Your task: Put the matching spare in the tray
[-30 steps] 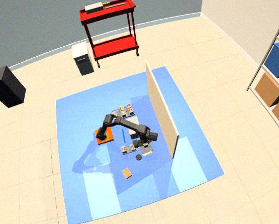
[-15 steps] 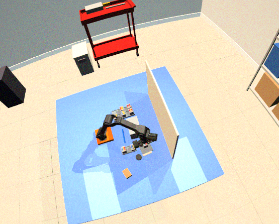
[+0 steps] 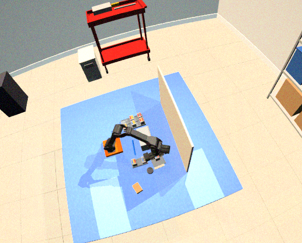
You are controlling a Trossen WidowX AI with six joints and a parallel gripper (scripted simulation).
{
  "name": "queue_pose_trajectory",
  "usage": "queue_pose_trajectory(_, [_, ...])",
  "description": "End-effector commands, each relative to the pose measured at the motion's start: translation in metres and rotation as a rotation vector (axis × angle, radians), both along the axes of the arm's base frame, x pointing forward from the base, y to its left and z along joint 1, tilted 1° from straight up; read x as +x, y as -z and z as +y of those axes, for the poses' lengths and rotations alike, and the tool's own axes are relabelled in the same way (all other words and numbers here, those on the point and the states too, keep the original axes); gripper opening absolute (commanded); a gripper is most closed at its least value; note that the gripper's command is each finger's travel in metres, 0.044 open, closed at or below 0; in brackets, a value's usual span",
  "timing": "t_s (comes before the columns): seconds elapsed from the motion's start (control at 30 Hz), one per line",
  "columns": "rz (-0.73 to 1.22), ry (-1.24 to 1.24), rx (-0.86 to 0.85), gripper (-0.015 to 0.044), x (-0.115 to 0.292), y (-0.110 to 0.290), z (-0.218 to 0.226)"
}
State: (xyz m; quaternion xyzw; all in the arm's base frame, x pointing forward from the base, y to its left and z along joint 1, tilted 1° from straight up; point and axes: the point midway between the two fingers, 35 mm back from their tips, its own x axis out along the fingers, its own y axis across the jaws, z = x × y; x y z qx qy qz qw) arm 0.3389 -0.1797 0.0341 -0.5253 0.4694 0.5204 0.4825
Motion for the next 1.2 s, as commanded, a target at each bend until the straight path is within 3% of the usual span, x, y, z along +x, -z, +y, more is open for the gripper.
queue_pose_trajectory(0.0, [0.0,0.0,0.0,0.0131,0.0,0.0,0.0])
queue_pose_trajectory(0.4, [0.0,0.0,0.0,0.044,0.001,-0.003,0.0])
queue_pose_trajectory(0.67, [0.002,-0.001,-0.002,0.044,-0.002,-0.104,-0.001])
queue_pose_trajectory(1.17, [-0.017,0.003,-0.009,0.044,0.0,-0.105,-0.001])
